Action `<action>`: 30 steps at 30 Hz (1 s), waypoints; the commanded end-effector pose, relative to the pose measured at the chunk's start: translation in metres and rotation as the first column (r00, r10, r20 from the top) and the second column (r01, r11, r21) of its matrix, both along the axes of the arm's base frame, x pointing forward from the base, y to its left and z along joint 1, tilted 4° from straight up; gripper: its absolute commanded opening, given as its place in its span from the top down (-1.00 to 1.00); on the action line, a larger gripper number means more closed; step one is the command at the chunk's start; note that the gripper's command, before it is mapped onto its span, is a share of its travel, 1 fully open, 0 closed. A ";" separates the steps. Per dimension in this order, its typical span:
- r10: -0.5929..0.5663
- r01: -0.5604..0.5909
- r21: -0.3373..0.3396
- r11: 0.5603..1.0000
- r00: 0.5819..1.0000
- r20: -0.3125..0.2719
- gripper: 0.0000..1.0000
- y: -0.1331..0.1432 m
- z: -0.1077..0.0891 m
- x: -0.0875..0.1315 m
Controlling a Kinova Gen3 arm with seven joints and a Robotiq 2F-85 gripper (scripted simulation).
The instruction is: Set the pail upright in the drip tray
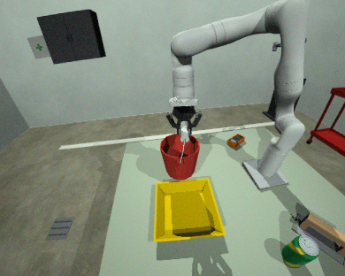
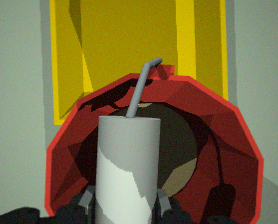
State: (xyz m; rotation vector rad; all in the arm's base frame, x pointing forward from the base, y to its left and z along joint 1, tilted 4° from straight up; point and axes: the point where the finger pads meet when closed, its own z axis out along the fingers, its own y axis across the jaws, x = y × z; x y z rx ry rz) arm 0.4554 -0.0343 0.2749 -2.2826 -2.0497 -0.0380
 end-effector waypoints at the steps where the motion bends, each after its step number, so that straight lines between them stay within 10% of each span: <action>1: 0.007 -0.007 -0.001 1.000 1.000 0.003 0.80 0.009 0.002 0.001; 30: 0.007 -0.007 -0.001 1.000 1.000 0.003 0.80 0.085 0.007 0.000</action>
